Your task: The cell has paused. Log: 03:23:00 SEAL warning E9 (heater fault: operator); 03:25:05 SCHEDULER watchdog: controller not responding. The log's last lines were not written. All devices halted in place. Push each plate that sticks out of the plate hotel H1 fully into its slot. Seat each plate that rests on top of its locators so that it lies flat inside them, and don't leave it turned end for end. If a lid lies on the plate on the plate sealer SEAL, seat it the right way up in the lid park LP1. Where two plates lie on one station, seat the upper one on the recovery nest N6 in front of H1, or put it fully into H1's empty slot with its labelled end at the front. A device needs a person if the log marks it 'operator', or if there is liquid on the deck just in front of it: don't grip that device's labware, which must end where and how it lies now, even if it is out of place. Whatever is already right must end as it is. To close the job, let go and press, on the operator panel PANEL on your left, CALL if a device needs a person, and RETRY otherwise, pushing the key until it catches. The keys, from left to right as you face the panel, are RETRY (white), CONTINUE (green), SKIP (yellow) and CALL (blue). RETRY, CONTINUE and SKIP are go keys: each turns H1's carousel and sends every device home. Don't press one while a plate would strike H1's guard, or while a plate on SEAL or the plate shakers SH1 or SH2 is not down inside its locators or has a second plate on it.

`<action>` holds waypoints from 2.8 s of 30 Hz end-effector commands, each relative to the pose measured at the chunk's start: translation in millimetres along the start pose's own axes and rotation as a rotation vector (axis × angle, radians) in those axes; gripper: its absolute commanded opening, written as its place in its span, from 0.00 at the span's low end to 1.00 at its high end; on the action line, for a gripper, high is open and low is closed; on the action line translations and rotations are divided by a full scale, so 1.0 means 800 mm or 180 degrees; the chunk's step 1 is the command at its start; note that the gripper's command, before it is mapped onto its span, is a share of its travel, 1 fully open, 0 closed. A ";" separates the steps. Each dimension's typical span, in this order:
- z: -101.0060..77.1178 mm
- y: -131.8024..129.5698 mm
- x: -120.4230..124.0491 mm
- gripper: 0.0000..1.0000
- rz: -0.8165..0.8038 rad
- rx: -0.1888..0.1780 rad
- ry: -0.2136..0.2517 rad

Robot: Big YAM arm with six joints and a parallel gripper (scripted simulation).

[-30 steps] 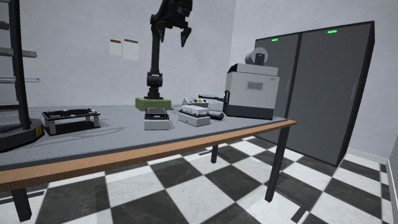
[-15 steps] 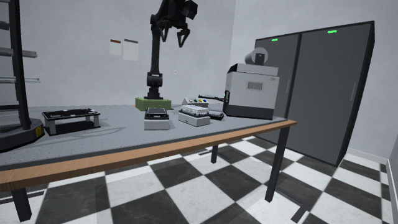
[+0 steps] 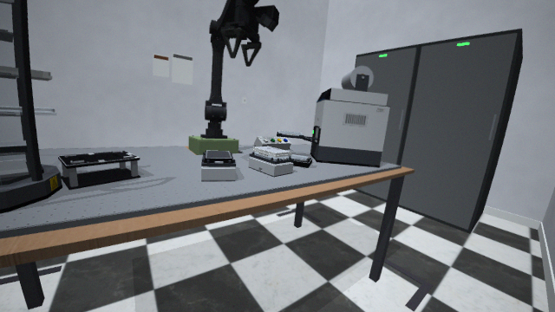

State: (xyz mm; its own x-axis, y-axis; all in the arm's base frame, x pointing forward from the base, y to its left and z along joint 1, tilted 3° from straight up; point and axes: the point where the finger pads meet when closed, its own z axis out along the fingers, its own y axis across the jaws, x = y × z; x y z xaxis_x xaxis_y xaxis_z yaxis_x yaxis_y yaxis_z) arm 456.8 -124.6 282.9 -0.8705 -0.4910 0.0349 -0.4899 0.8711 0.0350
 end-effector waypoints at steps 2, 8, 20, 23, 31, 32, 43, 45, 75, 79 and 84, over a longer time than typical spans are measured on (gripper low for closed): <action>-0.008 -0.002 0.001 1.00 -0.0365 0.0067 -0.0072; -0.007 -0.002 0.001 1.00 -0.0811 0.0072 -0.0067; -0.007 -0.002 0.001 1.00 -0.1553 0.0079 -0.0058; -0.007 -0.002 0.001 1.00 -0.1776 0.0081 -0.0055; -0.007 -0.002 0.001 1.00 -0.2104 0.0084 -0.0051; -0.016 -0.005 -0.004 1.00 -0.2082 0.0109 -0.0059; -0.007 -0.002 0.002 1.00 -0.2104 0.0097 -0.0058; 0.000 -0.001 0.002 1.00 -0.2105 0.0100 -0.0059; 0.105 -0.005 -0.003 1.00 -0.2093 -0.0001 -0.0010; 0.119 -0.005 -0.003 1.00 -0.2093 -0.0001 -0.0010; 0.135 -0.005 -0.003 1.00 -0.2093 -0.0001 -0.0010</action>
State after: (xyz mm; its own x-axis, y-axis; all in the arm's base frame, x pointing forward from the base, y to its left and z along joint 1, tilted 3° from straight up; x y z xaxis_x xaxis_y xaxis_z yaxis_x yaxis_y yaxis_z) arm 450.5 -123.0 186.8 -0.3934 -0.9193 0.0070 -0.9179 0.3932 0.0532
